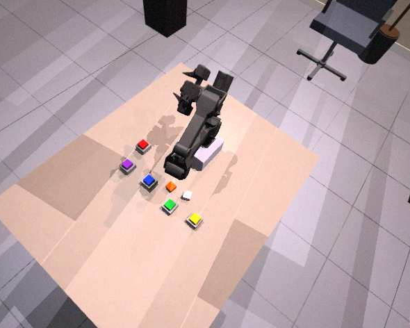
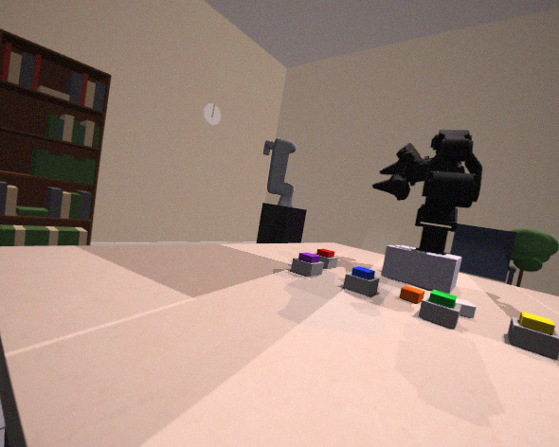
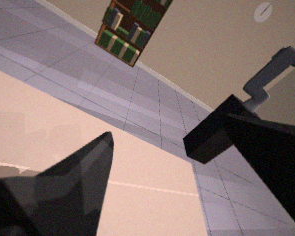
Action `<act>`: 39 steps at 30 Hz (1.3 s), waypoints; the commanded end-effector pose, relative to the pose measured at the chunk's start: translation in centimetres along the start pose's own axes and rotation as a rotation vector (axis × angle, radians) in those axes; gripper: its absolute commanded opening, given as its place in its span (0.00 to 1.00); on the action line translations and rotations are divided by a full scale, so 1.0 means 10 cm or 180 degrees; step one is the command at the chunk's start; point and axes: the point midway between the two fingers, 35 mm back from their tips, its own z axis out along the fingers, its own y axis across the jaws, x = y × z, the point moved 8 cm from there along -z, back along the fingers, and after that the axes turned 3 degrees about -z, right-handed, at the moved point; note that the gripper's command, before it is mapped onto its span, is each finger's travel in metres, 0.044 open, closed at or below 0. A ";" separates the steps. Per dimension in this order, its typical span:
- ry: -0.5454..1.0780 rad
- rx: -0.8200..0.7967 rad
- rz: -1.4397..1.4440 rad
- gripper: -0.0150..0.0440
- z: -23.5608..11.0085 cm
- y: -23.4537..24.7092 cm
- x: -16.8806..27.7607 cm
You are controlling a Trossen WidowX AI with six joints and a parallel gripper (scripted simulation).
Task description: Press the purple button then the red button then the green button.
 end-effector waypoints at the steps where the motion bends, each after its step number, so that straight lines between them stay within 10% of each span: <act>1: -0.0004 -0.0020 0.0012 0.93 0.00 0.00 0.00; 23: 0.0346 -0.2749 0.0407 0.93 0.72 -0.34 -0.57; 39: 0.1162 -0.4045 -0.0887 0.93 1.40 0.79 -1.52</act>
